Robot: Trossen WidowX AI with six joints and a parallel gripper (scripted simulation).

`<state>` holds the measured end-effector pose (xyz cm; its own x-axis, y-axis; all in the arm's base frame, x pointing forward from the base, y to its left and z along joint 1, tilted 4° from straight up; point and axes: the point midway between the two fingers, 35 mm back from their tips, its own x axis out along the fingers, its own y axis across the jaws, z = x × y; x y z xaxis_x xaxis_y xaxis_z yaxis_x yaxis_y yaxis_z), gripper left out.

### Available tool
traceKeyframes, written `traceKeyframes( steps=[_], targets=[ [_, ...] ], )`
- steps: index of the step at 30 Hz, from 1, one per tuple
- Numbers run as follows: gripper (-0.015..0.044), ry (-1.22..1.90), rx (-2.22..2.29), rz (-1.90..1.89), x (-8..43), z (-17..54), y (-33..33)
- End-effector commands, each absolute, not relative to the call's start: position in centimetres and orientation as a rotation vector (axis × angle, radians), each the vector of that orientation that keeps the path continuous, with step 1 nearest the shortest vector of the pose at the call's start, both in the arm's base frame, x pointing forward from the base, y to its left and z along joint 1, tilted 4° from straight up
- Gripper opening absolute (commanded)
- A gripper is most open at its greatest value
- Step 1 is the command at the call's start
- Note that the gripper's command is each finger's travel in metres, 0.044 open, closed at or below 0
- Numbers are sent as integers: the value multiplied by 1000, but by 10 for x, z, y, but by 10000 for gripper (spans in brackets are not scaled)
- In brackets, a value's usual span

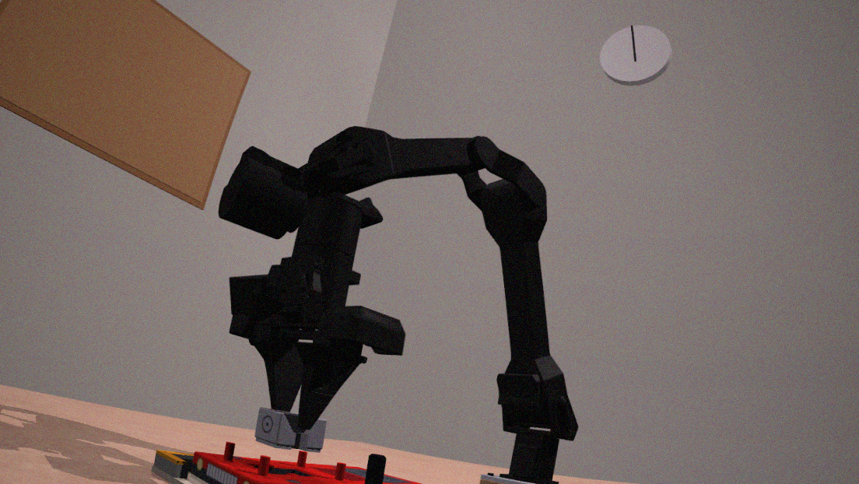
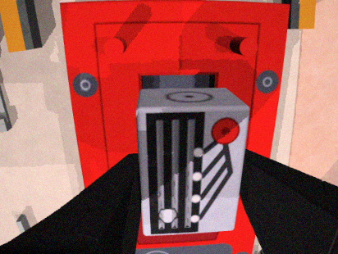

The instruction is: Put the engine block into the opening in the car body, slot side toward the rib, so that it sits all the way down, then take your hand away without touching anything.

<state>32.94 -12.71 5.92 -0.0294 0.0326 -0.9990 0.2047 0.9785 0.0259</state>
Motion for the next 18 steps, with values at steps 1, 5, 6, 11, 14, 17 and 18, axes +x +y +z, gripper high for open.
traceKeyframes(
  steps=[1,5,6,11,14,17,18],
  targets=[
    [158,1600,173,-129,328,58,-127],
    [159,1601,162,-118,328,58,-127],
    [159,1601,162,-118,328,58,-127],
    [159,1601,166,-122,328,58,-127],
    [159,1599,187,-144,329,58,-128],
    [159,1599,190,-147,329,58,-128],
    [159,1599,190,-147,329,58,-128]
  ],
)
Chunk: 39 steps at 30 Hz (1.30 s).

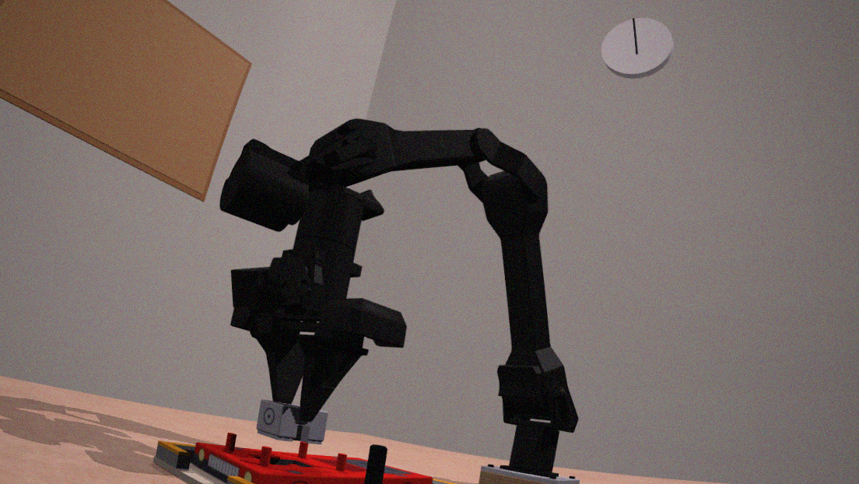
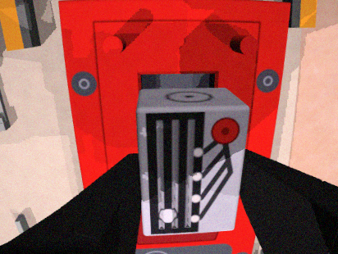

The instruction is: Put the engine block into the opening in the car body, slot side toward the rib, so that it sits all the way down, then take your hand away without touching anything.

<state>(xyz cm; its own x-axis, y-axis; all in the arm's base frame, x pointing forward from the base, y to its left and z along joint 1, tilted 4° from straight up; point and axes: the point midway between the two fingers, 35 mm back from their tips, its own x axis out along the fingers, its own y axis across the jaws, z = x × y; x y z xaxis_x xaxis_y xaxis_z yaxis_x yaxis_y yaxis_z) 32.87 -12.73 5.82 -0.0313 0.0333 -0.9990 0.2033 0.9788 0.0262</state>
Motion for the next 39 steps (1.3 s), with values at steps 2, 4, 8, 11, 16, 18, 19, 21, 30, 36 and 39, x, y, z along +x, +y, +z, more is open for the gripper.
traceKeyframes(
  steps=[2,4,8,11,16,18,19,21,30,36,39],
  targets=[
    [159,1599,190,-147,329,58,-128],
    [159,1599,190,-147,329,58,-128],
    [159,1599,192,-149,329,58,-128],
    [159,1599,200,-157,329,58,-128],
    [159,1599,200,-157,329,58,-128],
    [159,1599,200,-157,329,58,-128],
    [159,1599,200,-157,329,58,-128],
    [159,1599,191,-148,329,58,-128],
    [159,1600,173,-129,329,56,-128],
    [159,1599,192,-149,329,54,-128],
    [159,1599,192,-149,329,53,-128]
  ],
)
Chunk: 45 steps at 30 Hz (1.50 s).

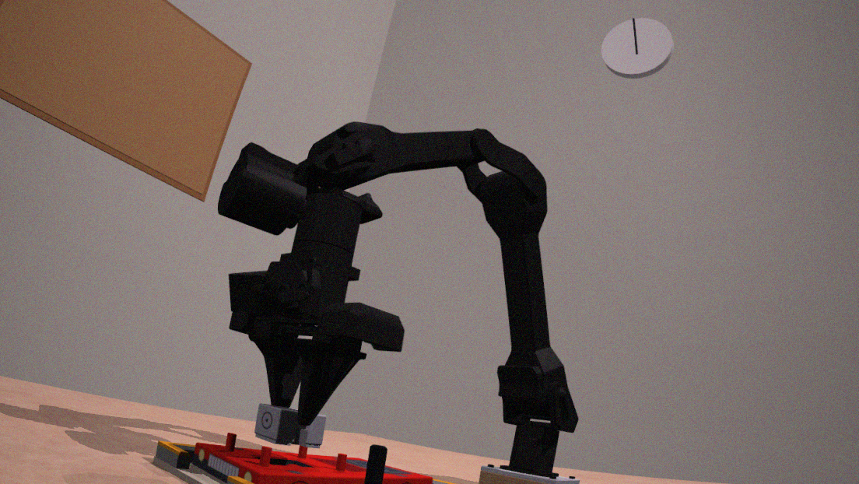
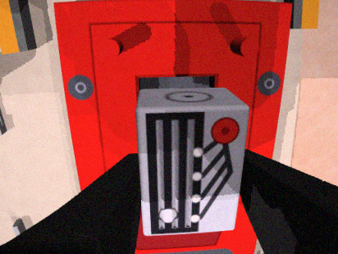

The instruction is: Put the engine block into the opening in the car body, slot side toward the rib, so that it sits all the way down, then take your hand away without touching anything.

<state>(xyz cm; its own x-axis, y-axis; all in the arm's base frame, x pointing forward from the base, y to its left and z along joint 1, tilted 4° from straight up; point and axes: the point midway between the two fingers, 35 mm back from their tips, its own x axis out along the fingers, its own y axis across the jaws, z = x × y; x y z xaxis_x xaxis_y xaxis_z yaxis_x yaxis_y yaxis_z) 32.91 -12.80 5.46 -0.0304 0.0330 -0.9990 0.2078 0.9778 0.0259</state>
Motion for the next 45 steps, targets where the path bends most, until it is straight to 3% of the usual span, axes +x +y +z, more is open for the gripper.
traceKeyframes(
  steps=[1,45],
  targets=[
    [159,1599,191,-148,329,53,-128],
    [159,1600,187,-144,329,42,-128]
  ],
)
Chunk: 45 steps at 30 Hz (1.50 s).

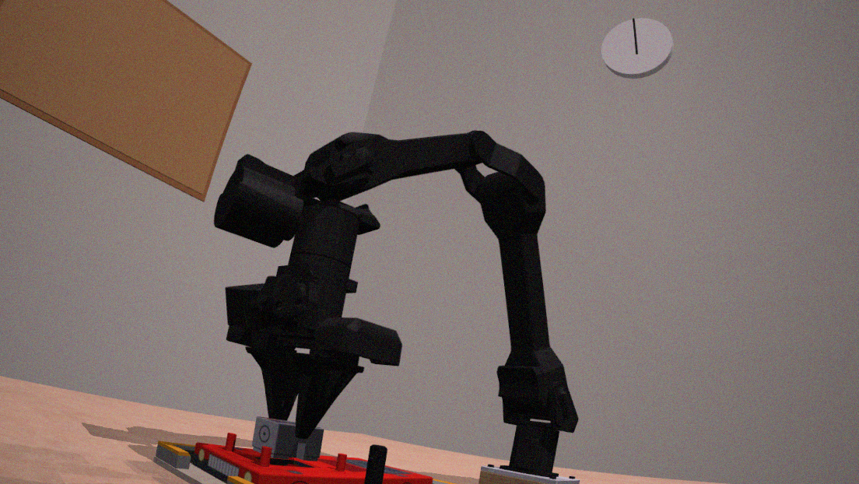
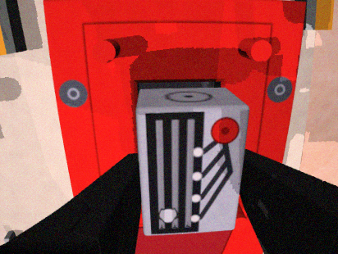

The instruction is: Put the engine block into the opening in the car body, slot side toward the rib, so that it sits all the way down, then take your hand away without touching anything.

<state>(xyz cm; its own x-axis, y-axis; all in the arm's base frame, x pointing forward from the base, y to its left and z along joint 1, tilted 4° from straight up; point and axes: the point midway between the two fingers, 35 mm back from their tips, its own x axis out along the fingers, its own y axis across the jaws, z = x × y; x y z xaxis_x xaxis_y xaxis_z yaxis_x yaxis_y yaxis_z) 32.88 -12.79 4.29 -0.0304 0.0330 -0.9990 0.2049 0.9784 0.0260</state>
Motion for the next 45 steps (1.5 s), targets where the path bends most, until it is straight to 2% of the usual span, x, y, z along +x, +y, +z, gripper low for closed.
traceKeyframes(
  steps=[1,34,45],
  targets=[
    [159,1599,187,-144,329,41,-128],
    [159,1599,187,-144,328,33,-128],
    [440,1598,187,-140,329,34,-128]
  ],
)
